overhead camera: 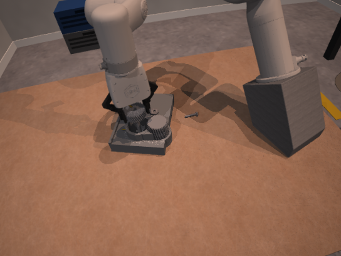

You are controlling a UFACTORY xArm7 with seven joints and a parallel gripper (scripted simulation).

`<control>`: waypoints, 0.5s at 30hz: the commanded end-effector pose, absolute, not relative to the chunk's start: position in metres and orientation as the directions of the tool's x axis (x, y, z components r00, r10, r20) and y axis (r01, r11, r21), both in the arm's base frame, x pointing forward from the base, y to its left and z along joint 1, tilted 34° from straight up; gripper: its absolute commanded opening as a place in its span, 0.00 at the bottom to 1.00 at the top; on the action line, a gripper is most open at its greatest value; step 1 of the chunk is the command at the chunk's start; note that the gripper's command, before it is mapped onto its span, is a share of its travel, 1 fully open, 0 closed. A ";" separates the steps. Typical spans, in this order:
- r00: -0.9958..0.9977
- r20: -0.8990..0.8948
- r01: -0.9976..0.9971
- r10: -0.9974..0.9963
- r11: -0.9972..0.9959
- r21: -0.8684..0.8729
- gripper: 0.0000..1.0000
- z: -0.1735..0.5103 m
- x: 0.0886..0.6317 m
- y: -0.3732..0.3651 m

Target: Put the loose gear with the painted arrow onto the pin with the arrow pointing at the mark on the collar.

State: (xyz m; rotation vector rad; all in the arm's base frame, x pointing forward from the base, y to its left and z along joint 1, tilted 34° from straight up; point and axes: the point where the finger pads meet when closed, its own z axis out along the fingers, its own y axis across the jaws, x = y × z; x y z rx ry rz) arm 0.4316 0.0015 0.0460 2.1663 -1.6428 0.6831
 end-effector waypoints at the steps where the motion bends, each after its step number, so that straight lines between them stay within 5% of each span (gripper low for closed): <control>1: 0.218 0.560 -0.960 -0.799 -0.279 -0.025 0.00 0.042 0.434 0.001; 15: 0.218 0.560 -0.960 -0.799 -0.279 -0.025 0.00 0.034 0.436 -0.004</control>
